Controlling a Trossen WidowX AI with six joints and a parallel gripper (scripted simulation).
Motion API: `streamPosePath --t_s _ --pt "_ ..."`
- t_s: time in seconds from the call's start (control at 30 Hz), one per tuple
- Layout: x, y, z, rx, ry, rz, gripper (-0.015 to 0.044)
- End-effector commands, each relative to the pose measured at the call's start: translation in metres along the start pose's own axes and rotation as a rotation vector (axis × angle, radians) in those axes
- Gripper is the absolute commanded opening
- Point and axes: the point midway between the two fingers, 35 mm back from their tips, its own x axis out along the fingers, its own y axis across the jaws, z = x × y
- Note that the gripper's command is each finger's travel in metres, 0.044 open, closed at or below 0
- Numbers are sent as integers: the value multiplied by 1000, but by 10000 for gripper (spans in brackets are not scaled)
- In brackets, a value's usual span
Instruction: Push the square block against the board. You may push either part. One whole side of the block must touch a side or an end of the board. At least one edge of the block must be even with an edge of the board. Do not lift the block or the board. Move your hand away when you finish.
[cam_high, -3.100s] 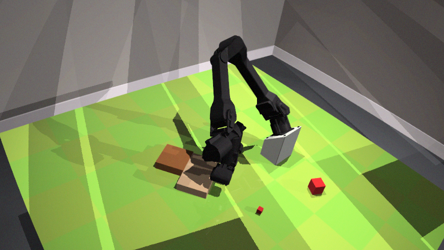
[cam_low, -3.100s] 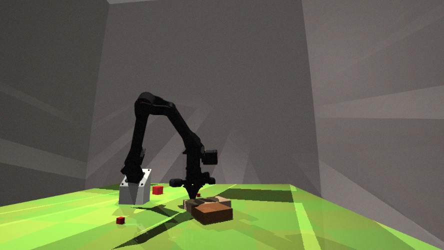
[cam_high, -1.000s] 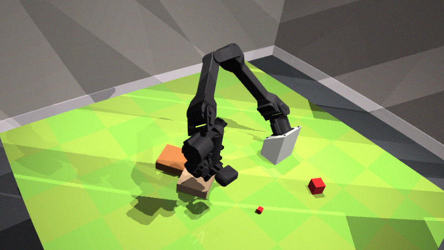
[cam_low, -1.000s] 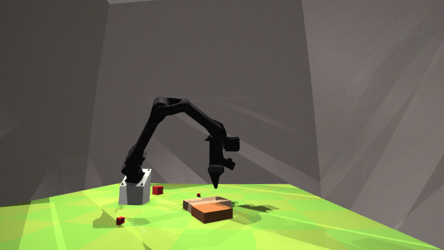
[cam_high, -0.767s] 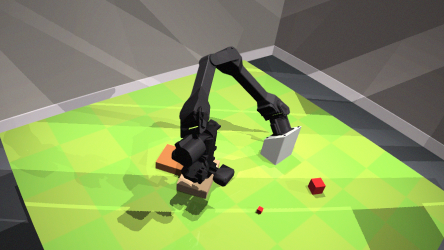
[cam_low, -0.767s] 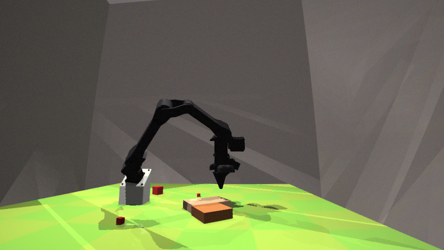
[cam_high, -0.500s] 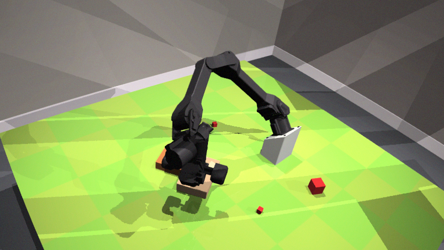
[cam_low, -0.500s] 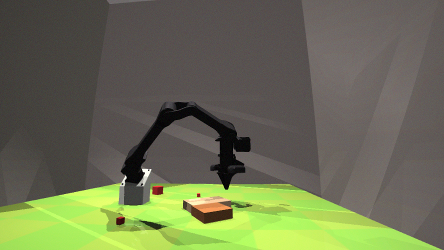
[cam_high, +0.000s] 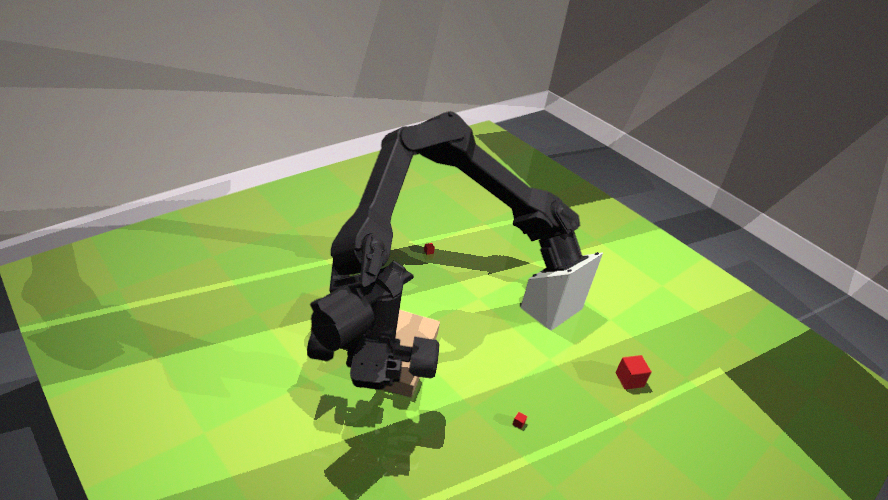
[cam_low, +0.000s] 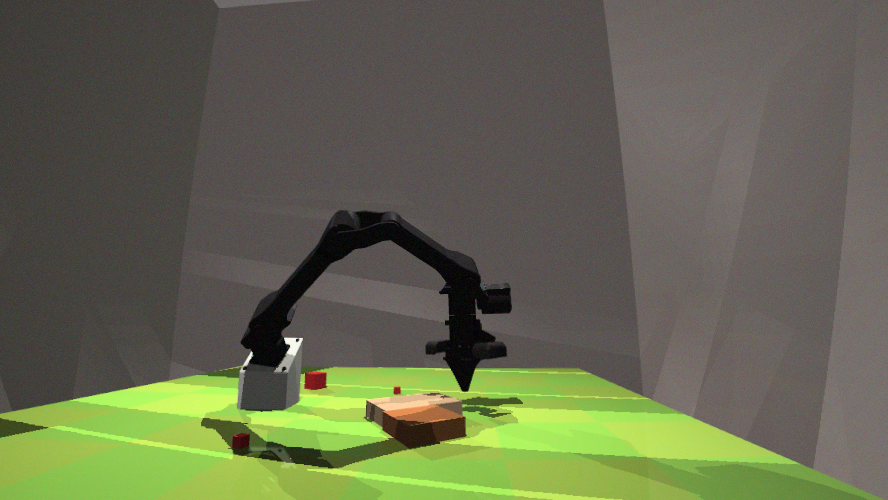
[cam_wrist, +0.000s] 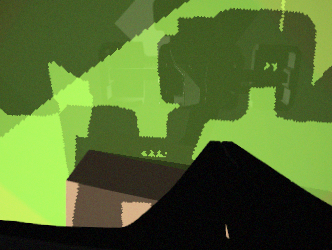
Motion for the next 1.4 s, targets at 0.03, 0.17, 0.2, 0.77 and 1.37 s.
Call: streamPosePath --t_s 0.03,0.17,0.2,0.77,1.37 --pt "31 4 -6 -14 23 11 0" --pt "31 4 -7 -14 23 11 0" --pt "31 4 -7 -14 23 11 0" --pt "31 3 -31 -15 25 11 0" --pt "31 2 -5 -14 23 11 0"
